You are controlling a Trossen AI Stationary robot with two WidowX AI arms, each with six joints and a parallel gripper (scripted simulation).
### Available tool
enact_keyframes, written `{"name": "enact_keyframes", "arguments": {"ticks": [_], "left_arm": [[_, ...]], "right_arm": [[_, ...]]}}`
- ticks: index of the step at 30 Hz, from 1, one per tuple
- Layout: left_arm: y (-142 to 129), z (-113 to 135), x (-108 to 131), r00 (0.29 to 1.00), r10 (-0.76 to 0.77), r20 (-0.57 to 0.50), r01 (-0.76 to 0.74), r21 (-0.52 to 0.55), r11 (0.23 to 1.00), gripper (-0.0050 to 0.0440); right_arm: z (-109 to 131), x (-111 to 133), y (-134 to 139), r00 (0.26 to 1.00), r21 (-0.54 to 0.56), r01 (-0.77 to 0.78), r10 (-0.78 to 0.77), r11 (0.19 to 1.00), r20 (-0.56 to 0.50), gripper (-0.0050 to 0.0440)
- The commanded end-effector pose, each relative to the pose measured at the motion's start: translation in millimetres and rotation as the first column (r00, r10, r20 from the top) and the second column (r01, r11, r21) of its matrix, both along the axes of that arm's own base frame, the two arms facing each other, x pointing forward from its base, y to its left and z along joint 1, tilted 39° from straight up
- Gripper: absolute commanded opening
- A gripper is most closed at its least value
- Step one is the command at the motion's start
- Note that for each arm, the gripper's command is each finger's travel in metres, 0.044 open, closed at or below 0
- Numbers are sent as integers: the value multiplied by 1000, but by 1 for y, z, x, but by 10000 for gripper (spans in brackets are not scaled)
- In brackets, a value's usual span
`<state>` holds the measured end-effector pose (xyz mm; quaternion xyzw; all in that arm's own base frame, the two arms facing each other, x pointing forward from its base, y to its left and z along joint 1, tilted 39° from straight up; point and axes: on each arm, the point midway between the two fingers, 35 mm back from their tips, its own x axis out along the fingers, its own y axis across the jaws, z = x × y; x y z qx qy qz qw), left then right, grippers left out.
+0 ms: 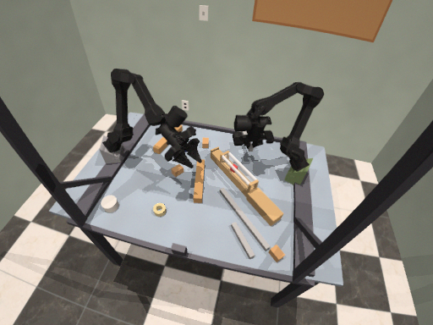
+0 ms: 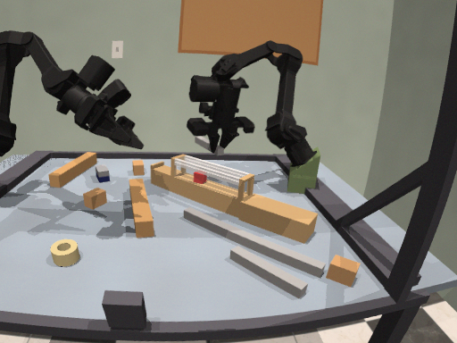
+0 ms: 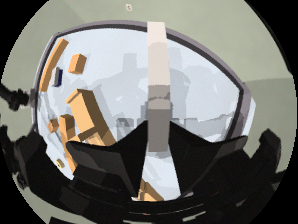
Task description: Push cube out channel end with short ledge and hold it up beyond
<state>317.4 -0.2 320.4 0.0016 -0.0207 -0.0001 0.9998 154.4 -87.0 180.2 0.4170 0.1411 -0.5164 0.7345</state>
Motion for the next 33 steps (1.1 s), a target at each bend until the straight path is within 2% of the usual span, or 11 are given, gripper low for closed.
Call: {"name": "enact_keyframes", "arguments": {"ticks": [1,14,18,20,23,28,33], "left_arm": [[0,9,-2,1000,-1,24,1,-3,1000,327],[0,9,-2,1000,-1,24,1,-3,1000,327],[0,9,-2,1000,-1,24,1,-3,1000,327],[0,9,-2,1000,-1,24,1,-3,1000,327],[0,9,-2,1000,-1,24,1,-3,1000,327],[0,9,-2,1000,-1,24,1,-3,1000,327],[0,9,-2,1000,-1,24,1,-3,1000,327]], "right_arm": [[6,0,0,1000,-3,4,-3,1000,21,0],[3,0,-1,1000,-3,4,-3,1000,21,0],[20,6,8,994,28,-24,21,999,103,0],[20,6,8,994,28,-24,21,999,103,0],[36,12,19,981,65,-58,45,996,187,0],[81,18,47,915,182,-166,82,969,396,0],[123,12,56,825,324,-209,-11,923,564,0]]}}
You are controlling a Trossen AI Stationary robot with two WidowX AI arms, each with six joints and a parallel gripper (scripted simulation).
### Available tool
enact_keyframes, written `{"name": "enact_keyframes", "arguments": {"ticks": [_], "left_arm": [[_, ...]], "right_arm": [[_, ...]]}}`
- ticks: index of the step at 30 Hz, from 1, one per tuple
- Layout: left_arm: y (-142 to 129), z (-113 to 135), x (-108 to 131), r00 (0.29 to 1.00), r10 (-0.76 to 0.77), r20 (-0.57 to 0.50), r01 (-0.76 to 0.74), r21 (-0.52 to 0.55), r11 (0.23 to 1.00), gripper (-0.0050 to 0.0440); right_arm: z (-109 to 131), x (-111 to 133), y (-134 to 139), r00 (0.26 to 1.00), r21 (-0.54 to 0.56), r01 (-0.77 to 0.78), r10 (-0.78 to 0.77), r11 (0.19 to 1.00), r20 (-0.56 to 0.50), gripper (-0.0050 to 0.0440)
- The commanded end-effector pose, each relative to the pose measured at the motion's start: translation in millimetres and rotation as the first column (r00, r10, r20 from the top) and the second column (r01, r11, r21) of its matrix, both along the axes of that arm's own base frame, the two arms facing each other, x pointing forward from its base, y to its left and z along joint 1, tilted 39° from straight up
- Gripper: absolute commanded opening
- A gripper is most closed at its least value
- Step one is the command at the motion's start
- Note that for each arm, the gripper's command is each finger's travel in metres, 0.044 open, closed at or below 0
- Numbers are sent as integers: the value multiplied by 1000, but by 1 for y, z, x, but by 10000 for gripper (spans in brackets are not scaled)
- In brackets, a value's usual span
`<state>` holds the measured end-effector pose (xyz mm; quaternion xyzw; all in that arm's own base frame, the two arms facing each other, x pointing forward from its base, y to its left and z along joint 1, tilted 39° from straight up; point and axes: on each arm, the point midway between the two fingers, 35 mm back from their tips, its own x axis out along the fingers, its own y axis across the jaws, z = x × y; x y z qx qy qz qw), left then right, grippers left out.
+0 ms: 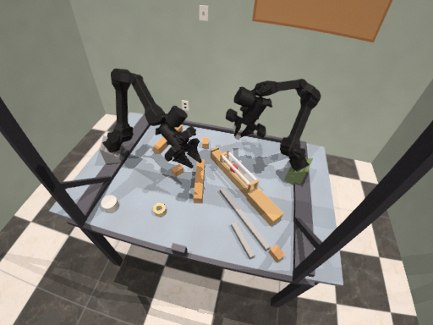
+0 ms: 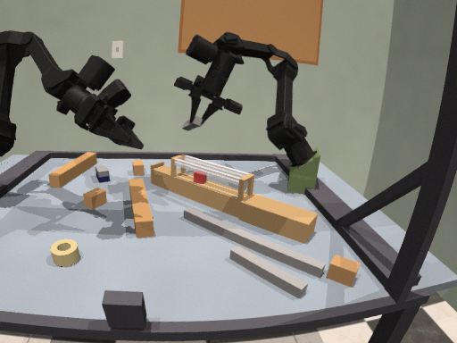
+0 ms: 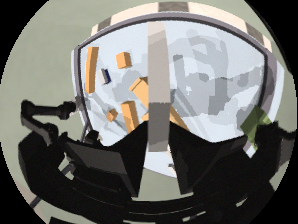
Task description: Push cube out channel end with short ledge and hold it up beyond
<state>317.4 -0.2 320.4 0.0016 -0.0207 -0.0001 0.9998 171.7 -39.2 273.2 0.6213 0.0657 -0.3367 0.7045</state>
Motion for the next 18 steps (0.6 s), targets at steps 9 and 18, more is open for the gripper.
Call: {"name": "enact_keyframes", "arguments": {"ticks": [9,18], "left_arm": [[0,9,-2,1000,-1,24,1,-3,1000,327],[0,9,-2,1000,-1,24,1,-3,1000,327]], "right_arm": [[15,21,57,993,108,-119,118,987,13,0],[-3,45,146,958,150,-257,272,955,-91,0]]}}
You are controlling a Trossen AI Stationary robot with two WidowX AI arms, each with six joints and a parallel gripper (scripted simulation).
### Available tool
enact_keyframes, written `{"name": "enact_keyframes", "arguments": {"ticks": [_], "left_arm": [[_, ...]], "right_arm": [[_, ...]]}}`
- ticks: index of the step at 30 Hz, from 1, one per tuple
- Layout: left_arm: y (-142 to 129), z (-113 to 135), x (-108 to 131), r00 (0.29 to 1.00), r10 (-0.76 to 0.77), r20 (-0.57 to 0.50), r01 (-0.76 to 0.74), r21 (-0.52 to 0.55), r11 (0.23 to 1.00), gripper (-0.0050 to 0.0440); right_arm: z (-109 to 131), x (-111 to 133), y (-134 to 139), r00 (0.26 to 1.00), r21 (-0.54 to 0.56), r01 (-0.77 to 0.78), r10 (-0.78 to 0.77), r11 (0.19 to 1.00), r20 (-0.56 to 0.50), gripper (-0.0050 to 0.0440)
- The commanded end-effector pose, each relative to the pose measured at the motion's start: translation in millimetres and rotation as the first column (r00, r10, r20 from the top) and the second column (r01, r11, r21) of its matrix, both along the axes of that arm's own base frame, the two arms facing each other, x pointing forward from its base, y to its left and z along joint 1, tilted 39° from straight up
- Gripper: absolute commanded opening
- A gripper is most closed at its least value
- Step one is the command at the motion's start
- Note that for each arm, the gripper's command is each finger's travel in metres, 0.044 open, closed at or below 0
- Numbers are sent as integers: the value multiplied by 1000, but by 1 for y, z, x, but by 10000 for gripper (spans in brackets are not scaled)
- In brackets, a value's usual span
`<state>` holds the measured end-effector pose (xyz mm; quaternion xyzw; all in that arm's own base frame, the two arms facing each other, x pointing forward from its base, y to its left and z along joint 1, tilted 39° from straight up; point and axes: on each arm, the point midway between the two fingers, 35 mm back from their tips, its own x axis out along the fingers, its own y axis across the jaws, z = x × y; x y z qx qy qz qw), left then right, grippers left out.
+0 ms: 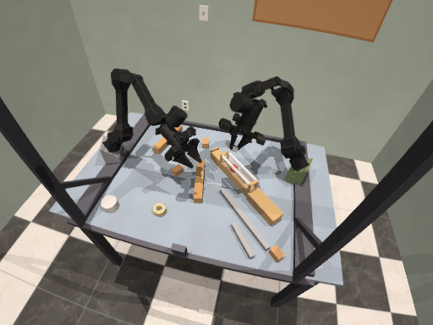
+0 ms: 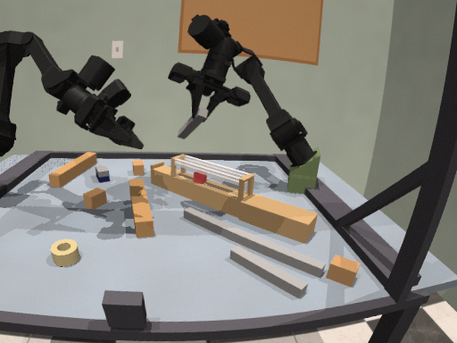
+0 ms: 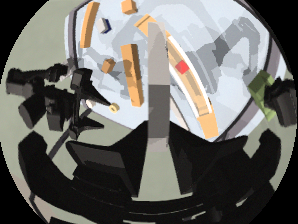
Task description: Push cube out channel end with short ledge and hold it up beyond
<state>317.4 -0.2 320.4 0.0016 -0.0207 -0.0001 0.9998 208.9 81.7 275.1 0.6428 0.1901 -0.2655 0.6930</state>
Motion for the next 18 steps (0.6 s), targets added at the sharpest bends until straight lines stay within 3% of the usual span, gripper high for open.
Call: {"name": "enact_keyframes", "arguments": {"ticks": [1,3,6,18], "left_arm": [[0,9,-2,1000,-1,24,1,-3,1000,327],[0,9,-2,1000,-1,24,1,-3,1000,327],[0,9,-2,1000,-1,24,1,-3,1000,327],[0,9,-2,1000,-1,24,1,-3,1000,327]], "right_arm": [[-10,9,36,998,-8,-39,39,999,-56,0],[-10,9,36,998,-8,-39,39,999,-56,0],[-27,12,63,992,-37,-67,63,997,-107,0],[-115,-13,162,953,-193,-173,115,966,-281,0]]}}
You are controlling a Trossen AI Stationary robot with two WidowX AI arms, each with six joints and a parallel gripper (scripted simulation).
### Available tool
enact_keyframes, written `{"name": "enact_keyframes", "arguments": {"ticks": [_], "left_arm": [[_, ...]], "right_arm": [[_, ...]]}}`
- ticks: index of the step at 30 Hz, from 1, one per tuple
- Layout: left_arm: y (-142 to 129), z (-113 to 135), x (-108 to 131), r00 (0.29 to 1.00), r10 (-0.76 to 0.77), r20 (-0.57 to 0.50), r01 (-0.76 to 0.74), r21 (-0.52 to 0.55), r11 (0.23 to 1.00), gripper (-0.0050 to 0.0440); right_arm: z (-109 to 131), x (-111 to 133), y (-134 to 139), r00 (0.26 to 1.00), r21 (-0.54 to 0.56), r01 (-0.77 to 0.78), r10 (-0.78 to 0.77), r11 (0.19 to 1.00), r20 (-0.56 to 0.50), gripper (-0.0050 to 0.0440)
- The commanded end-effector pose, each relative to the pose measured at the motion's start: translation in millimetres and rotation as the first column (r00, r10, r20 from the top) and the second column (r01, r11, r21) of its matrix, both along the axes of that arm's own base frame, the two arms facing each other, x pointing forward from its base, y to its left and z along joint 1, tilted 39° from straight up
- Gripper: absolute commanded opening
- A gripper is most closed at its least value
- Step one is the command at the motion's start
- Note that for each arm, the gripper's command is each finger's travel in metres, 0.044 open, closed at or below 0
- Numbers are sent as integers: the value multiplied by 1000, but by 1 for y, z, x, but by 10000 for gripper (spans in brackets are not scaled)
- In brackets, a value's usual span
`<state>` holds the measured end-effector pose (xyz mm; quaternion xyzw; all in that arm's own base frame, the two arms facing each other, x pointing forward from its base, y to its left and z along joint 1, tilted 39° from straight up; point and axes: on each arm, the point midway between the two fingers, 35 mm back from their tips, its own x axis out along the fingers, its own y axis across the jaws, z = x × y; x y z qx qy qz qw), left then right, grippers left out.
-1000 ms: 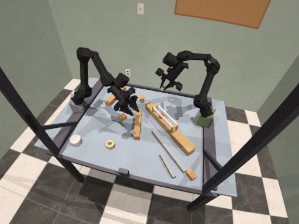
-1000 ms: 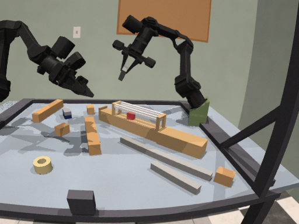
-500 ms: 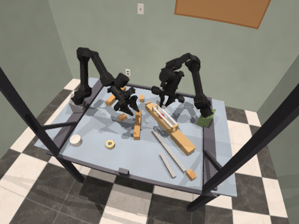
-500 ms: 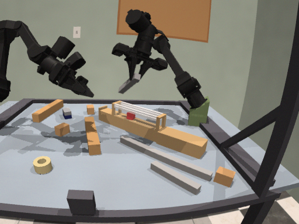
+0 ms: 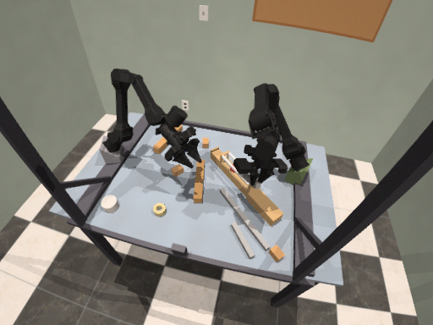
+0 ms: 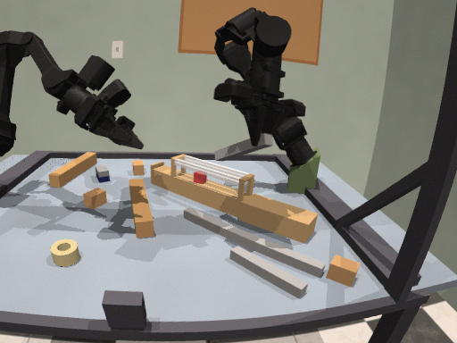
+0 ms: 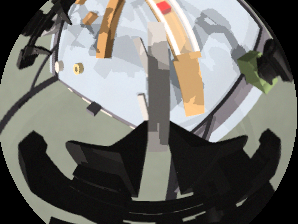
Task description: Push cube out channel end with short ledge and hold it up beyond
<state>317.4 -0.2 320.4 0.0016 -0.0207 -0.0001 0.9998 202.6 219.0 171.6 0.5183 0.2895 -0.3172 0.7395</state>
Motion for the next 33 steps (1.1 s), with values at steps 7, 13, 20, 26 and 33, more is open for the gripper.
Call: {"name": "enact_keyframes", "arguments": {"ticks": [7,13,20,26,33], "left_arm": [[0,9,-2,1000,-1,24,1,-3,1000,327],[0,9,-2,1000,-1,24,1,-3,1000,327],[0,9,-2,1000,-1,24,1,-3,1000,327],[0,9,-2,1000,-1,24,1,-3,1000,327],[0,9,-2,1000,-1,24,1,-3,1000,327]], "right_arm": [[-53,-28,54,998,-100,-52,47,994,-50,0],[-108,-56,75,995,-226,-80,64,971,-75,0],[-156,-53,70,992,-372,-90,48,924,-121,0],[-153,-32,24,992,-502,-27,-38,864,-119,0],[-147,-27,7,991,-533,-7,-65,846,-117,0]]}}
